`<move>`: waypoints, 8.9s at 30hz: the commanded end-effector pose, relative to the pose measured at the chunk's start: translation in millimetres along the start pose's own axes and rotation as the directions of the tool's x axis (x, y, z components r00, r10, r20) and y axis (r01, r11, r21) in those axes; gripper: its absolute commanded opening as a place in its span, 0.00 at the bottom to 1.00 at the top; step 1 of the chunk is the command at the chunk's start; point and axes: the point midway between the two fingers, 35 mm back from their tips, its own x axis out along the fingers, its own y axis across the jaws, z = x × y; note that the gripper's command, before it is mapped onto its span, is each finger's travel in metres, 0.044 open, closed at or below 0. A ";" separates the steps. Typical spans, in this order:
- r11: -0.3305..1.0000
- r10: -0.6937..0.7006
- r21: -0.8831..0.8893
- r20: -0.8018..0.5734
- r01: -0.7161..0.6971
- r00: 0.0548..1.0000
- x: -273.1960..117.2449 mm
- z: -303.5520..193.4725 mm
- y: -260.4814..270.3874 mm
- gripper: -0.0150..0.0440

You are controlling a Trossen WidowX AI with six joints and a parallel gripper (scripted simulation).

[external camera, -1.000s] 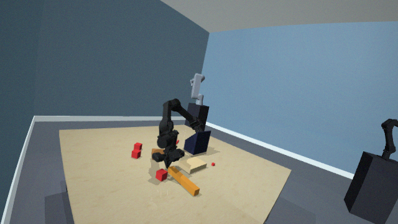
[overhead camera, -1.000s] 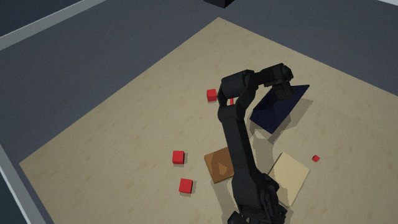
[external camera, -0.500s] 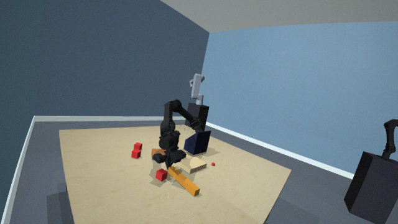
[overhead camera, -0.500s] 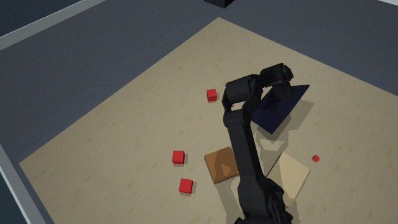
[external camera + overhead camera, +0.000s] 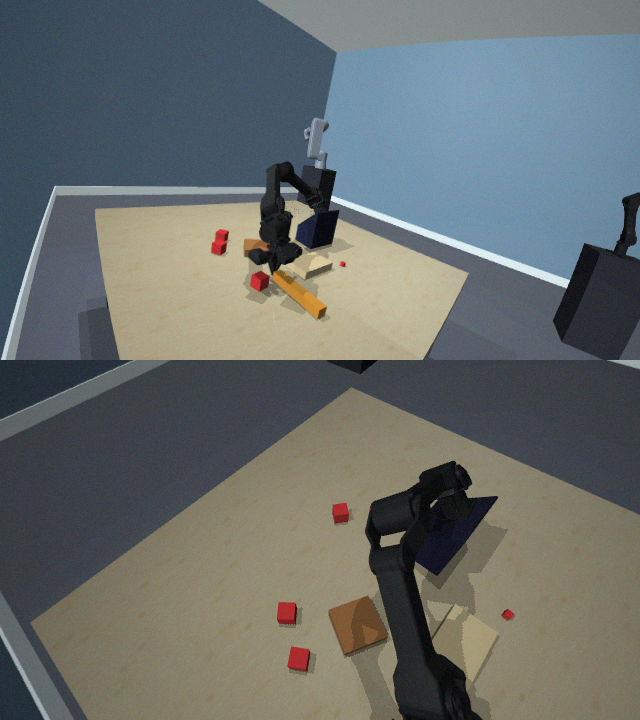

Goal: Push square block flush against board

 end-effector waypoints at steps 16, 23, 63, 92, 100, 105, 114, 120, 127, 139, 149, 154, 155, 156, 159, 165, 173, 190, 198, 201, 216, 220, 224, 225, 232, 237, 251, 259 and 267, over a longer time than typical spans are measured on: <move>1.000 0.010 0.002 0.002 -0.010 1.000 2.9 25.6 3.1 0.25; 1.000 0.010 0.002 0.002 -0.010 1.000 2.8 34.8 4.0 0.25; 1.000 0.011 0.002 0.000 -0.011 1.000 3.7 10.7 2.5 0.25; 0.982 -0.004 0.188 0.008 0.003 1.000 -57.1 -9.2 -9.5 0.25; 0.893 -0.002 0.450 0.010 -0.002 1.000 -57.2 -35.0 -18.9 0.25; 0.802 -0.001 0.597 0.010 -0.005 1.000 -57.0 -51.6 -23.9 0.25; 0.580 0.001 0.814 0.010 -0.008 1.000 -56.2 -82.0 -31.2 0.25; 0.399 0.002 0.917 0.008 -0.008 1.000 -55.4 -102.6 -34.7 0.25; 0.167 0.004 0.986 0.005 -0.005 1.000 -54.3 -126.9 -37.5 0.25; -0.247 0.009 0.969 -0.004 0.006 1.000 -51.8 -168.8 -38.9 0.25; -0.437 0.011 0.899 -0.010 0.014 1.000 -50.6 -189.3 -38.1 0.25; -0.457 0.012 0.889 -0.013 0.017 1.000 1.8 -192.4 -37.2 0.25; -0.458 0.012 0.889 -0.013 0.017 1.000 4.8 -192.7 -37.0 0.25; -0.458 0.012 0.889 -0.013 0.017 1.000 4.8 -192.7 -37.0 0.25; -0.458 0.012 0.889 -0.013 0.017 1.000 4.8 -192.6 -36.8 0.25; -0.458 0.012 0.889 -0.013 0.017 1.000 4.7 -189.5 -32.5 0.25; -0.457 0.012 0.889 -0.012 0.016 1.000 4.7 -183.9 -24.0 0.25; -0.457 0.013 0.890 -0.011 0.016 1.000 4.7 -172.6 -5.2 0.25; -0.456 0.014 0.890 -0.011 0.016 1.000 4.7 -167.6 4.0 0.25; -0.456 0.014 0.890 -0.011 0.016 1.000 4.7 -165.8 7.4 0.25; -0.455 0.015 0.890 -0.010 0.016 1.000 4.7 -157.1 25.0 0.25; -0.455 0.015 0.890 -0.010 0.016 1.000 4.7 -155.0 29.7 0.25; -0.455 0.015 0.890 -0.010 0.016 1.000 4.7 -152.9 34.6 0.25; -0.455 0.015 0.890 -0.010 0.016 1.000 4.7 -152.4 35.8 0.25; -0.455 0.015 0.890 -0.010 0.016 1.000 4.7 -148.9 44.3 0.25; -0.454 0.016 0.891 -0.009 0.016 1.000 4.7 -146.6 50.5 0.25; -0.454 0.016 0.891 -0.009 0.015 1.000 4.6 -144.7 54.9 0.25; -0.455 0.015 0.890 -0.010 0.015 1.000 4.7 -149.4 42.2 0.25; -0.455 0.015 0.890 -0.010 0.016 1.000 4.7 -154.6 29.8 0.25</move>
